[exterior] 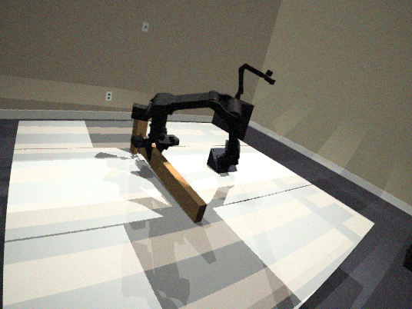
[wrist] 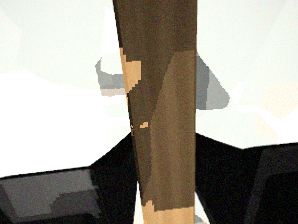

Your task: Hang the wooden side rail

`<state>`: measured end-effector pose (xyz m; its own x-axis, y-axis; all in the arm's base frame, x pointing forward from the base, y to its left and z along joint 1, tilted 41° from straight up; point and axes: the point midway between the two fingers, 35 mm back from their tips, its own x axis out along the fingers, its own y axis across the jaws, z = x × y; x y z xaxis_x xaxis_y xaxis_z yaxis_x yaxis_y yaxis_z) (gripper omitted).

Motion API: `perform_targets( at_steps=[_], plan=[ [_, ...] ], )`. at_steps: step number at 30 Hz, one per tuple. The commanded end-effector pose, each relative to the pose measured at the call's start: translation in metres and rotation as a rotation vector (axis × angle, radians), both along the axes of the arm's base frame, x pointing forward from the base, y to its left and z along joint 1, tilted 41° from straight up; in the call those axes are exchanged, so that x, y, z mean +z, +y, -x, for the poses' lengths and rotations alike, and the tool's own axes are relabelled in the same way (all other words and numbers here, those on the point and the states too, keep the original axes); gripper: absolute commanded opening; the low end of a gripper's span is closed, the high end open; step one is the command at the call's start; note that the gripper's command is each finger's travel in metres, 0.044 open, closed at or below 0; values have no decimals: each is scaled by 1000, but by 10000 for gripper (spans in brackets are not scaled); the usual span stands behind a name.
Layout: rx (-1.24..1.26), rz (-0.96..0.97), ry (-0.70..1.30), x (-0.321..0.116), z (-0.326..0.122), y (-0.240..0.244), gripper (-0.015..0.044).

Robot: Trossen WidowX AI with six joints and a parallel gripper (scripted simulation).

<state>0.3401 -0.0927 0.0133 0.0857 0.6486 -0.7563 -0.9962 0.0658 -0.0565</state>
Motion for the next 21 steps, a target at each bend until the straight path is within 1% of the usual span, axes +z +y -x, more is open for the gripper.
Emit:
perform_targets(
  at_steps=[1, 21],
  plan=[
    [-8, 7, -8, 0, 0, -5, 0],
    [-8, 7, -8, 0, 0, -8, 0]
  ],
)
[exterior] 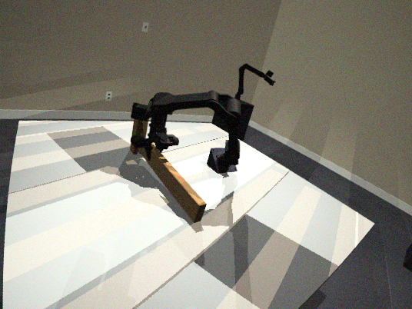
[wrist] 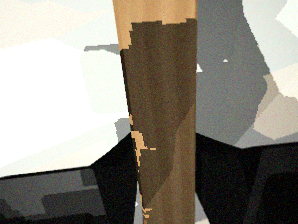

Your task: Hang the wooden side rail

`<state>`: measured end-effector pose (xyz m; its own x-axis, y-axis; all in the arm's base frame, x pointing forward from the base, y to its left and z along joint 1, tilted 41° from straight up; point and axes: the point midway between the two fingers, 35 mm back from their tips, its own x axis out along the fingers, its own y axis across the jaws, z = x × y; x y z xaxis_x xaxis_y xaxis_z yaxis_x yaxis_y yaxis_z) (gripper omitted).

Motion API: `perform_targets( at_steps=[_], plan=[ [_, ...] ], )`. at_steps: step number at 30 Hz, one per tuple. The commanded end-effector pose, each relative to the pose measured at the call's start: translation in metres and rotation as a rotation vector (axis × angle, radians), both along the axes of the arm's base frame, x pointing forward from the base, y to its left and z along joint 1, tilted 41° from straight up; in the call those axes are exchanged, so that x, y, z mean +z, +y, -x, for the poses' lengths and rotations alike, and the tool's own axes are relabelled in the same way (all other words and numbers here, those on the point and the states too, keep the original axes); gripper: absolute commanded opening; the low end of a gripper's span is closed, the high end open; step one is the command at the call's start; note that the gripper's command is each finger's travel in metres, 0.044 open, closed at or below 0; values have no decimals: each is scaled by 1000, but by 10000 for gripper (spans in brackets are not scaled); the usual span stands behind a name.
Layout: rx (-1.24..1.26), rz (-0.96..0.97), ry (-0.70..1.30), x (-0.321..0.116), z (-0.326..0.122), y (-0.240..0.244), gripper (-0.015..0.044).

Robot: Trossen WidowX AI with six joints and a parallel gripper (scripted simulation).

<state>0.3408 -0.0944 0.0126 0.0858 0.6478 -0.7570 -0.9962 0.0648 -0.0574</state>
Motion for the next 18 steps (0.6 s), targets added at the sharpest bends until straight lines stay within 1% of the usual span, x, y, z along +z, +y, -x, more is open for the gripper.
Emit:
perform_targets(
  at_steps=[1, 18],
  plan=[
    [-8, 6, -7, 1, 1, -7, 0],
    [-8, 6, -7, 0, 0, -8, 0]
  ],
)
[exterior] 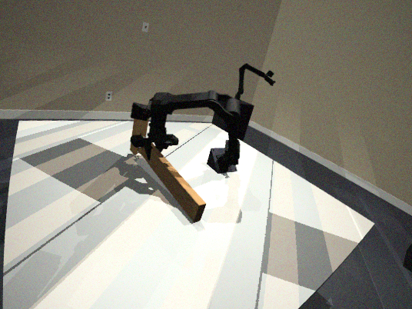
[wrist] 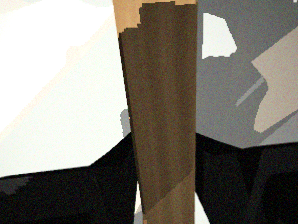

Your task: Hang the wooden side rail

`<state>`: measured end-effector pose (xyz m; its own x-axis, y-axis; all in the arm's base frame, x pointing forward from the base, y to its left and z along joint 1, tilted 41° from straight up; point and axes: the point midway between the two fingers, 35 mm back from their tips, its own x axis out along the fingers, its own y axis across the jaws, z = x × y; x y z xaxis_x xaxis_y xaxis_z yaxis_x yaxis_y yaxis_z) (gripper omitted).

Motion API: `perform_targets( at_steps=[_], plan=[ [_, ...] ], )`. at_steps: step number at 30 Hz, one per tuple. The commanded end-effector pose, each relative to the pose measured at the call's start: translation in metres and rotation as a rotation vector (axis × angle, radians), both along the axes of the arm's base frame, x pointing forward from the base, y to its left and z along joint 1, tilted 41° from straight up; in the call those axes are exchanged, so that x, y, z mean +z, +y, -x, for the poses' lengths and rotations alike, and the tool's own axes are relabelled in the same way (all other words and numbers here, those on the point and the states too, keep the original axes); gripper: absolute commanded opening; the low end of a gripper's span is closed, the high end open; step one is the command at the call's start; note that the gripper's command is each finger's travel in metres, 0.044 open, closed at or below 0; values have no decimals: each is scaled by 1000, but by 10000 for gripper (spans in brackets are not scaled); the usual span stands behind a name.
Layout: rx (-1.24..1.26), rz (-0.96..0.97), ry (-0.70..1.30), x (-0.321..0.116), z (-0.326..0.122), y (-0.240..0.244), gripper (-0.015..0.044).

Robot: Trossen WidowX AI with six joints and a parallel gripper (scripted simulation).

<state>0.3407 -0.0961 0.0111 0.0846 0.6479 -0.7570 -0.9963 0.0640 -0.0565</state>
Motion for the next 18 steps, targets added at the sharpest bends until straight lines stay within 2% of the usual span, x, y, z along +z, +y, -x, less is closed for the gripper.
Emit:
perform_targets(
  at_steps=[1, 18],
  plan=[
    [-9, 6, -8, 1, 0, -6, 0],
    [-9, 6, -8, -1, 2, -7, 0]
  ],
)
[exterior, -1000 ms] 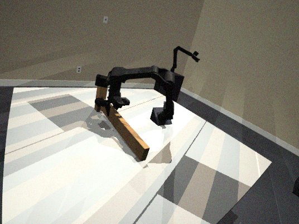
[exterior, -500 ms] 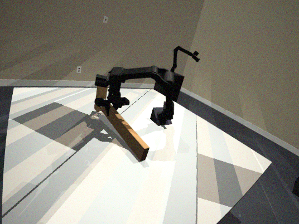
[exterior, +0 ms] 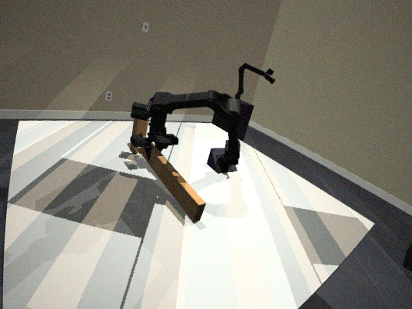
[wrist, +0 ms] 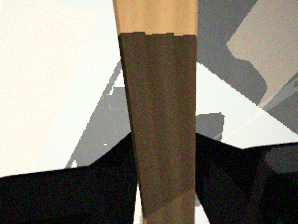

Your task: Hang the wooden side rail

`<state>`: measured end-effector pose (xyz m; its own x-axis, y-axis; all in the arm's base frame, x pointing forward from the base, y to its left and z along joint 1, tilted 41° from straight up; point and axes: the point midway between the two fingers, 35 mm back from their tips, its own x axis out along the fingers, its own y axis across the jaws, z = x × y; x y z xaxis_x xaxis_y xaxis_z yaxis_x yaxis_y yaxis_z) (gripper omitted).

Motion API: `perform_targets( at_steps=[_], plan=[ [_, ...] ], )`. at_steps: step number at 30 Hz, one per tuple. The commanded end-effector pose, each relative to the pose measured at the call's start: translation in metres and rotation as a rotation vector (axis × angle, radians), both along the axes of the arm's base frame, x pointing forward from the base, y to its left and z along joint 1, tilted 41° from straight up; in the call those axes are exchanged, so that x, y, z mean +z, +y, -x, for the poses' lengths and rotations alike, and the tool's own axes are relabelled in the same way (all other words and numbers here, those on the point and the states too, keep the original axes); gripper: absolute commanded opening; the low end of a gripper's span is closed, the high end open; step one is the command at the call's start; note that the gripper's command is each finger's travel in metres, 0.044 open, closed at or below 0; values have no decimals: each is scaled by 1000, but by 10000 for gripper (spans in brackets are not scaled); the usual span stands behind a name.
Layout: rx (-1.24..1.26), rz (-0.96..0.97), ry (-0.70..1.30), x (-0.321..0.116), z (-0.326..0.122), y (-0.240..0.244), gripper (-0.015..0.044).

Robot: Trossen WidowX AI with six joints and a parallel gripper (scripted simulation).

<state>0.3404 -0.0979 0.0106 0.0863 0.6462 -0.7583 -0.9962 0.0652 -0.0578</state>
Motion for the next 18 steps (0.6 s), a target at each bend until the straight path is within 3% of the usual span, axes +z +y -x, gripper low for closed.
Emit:
perform_targets(
  at_steps=[1, 18],
  plan=[
    [-8, 4, -6, 0, 1, -5, 0],
    [-8, 4, -7, -1, 0, -6, 0]
  ],
)
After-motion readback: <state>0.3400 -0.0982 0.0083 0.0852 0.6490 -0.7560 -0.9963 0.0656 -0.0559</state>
